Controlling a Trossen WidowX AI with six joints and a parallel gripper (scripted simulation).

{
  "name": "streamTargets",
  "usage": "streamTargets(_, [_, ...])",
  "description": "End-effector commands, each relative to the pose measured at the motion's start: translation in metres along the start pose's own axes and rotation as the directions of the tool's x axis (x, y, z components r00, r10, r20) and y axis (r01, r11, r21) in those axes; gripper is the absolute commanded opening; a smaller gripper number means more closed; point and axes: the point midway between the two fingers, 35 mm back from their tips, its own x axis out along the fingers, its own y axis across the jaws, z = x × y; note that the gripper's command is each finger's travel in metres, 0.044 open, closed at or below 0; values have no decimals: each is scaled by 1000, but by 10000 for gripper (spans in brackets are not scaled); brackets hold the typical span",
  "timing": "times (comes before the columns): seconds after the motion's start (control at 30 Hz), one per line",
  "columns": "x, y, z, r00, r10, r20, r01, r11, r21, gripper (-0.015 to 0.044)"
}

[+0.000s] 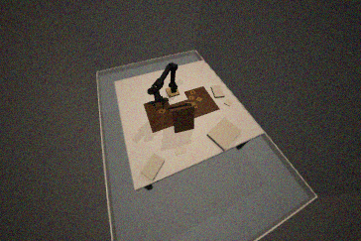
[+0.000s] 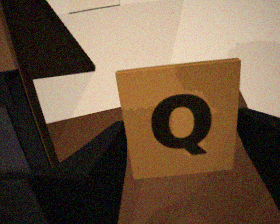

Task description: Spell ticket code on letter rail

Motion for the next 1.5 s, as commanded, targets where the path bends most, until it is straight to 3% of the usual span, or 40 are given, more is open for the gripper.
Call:
streamTargets(0.0, [1,3,-2,1000,-1,-5,1,1000,8,0])
streamTargets(1.47, [1,25,-1,1000,1,-4,-1,1000,9,0])
